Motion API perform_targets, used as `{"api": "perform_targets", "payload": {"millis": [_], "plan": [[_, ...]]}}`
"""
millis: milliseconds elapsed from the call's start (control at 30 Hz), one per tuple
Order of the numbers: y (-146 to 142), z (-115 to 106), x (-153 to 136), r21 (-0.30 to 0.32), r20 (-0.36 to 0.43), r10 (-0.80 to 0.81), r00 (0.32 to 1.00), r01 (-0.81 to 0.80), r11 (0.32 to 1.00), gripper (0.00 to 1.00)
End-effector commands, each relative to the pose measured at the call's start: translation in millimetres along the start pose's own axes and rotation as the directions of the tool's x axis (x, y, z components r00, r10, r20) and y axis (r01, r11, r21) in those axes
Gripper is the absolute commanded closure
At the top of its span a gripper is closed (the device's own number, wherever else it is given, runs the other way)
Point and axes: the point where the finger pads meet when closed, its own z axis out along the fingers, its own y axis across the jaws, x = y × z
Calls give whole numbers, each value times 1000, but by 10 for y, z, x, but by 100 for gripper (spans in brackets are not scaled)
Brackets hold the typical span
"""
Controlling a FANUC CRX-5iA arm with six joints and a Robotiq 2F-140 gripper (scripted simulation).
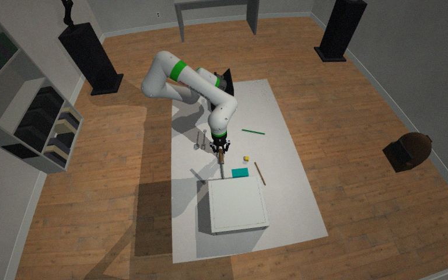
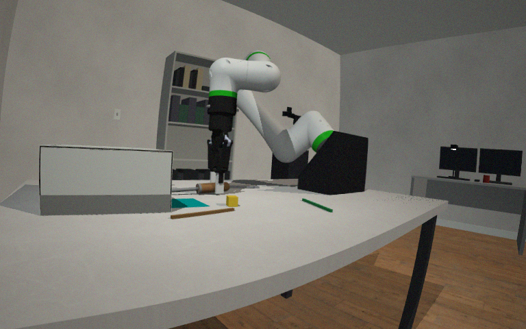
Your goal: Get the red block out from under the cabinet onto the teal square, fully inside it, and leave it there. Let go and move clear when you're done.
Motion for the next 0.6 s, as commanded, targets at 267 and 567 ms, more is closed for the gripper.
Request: {"api": "perform_targets", "payload": {"millis": [267, 567], "plan": [[-1, -3, 338, 0, 0, 0, 1000, 0, 1000, 100], [-2, -3, 540, 0, 0, 0, 1000, 0, 1000, 100]]}}
